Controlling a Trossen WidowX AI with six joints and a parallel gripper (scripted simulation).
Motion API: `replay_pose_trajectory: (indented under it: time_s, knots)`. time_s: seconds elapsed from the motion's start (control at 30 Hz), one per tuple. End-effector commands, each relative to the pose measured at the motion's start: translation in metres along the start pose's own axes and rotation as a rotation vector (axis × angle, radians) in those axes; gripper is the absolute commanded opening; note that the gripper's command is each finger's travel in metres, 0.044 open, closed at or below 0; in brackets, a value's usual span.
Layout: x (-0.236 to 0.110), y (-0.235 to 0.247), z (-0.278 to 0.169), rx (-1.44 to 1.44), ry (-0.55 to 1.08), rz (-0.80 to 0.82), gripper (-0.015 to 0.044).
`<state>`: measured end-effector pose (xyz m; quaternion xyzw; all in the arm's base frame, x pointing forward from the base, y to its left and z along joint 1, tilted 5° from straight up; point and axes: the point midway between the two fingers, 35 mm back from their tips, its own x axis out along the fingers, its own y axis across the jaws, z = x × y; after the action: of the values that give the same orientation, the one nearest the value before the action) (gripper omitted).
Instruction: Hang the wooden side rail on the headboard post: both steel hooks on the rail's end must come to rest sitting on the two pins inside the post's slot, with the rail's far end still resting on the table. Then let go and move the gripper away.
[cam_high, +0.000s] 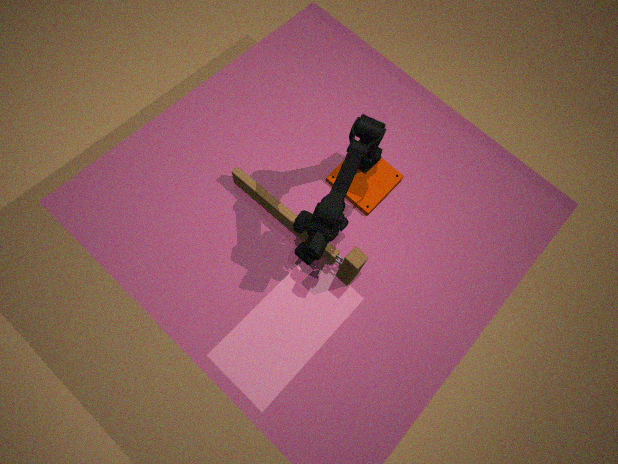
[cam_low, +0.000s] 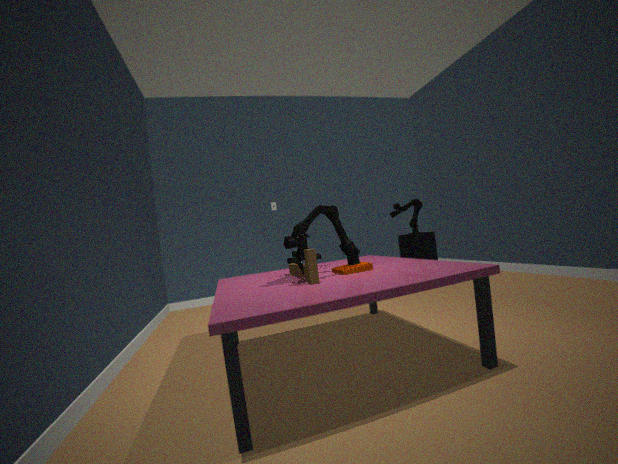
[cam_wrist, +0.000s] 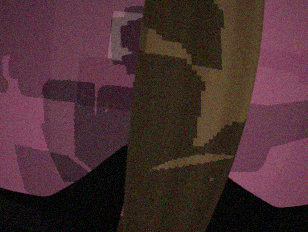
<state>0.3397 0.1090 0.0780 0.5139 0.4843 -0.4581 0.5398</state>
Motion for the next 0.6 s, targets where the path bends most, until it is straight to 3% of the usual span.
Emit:
replay_pose_trajectory:
  time_s: [0.0, 0.57]
  knots:
    - [-0.0023, 0.0019, -0.0013, 0.003, 0.003, 0.005, 0.0]
    - [-0.0008, 0.0008, -0.0032, 0.003, 0.003, 0.004, 0.0]
